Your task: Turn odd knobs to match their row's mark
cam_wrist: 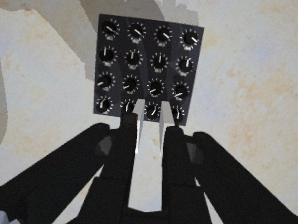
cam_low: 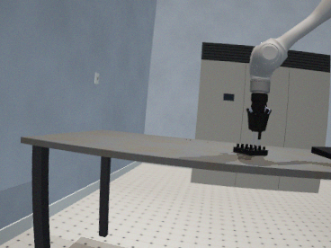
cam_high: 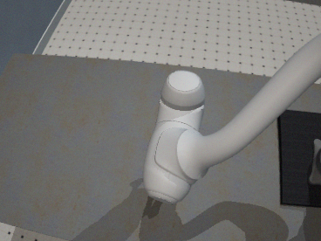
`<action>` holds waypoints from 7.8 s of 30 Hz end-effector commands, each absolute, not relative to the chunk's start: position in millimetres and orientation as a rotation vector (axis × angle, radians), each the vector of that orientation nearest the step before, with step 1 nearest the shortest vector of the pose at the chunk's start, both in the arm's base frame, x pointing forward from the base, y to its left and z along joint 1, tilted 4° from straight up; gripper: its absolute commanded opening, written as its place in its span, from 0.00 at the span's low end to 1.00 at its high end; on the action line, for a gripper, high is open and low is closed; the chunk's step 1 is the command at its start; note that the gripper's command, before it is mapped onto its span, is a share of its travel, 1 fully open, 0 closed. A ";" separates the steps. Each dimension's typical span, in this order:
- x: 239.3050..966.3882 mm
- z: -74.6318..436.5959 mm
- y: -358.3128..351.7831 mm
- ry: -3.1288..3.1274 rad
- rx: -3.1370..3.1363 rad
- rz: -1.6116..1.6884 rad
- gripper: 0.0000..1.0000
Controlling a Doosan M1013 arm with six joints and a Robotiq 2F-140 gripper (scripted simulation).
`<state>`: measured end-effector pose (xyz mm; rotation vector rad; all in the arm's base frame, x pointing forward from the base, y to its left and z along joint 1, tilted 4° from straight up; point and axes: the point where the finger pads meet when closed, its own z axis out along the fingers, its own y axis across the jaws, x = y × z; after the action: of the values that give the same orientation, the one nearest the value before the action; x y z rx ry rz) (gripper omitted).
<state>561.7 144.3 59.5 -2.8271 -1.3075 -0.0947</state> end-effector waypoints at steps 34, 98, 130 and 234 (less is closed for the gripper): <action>560.5 86.7 143.0 -1.307 -2.827 -0.095 0.12; 559.5 111.2 141.8 0.613 -3.023 -0.052 0.12; 559.2 117.4 141.4 1.429 -2.725 -0.026 0.12; 561.1 73.5 143.7 1.430 -2.725 -0.026 0.12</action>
<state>561.1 143.7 73.4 -2.7255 1.4298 -0.0260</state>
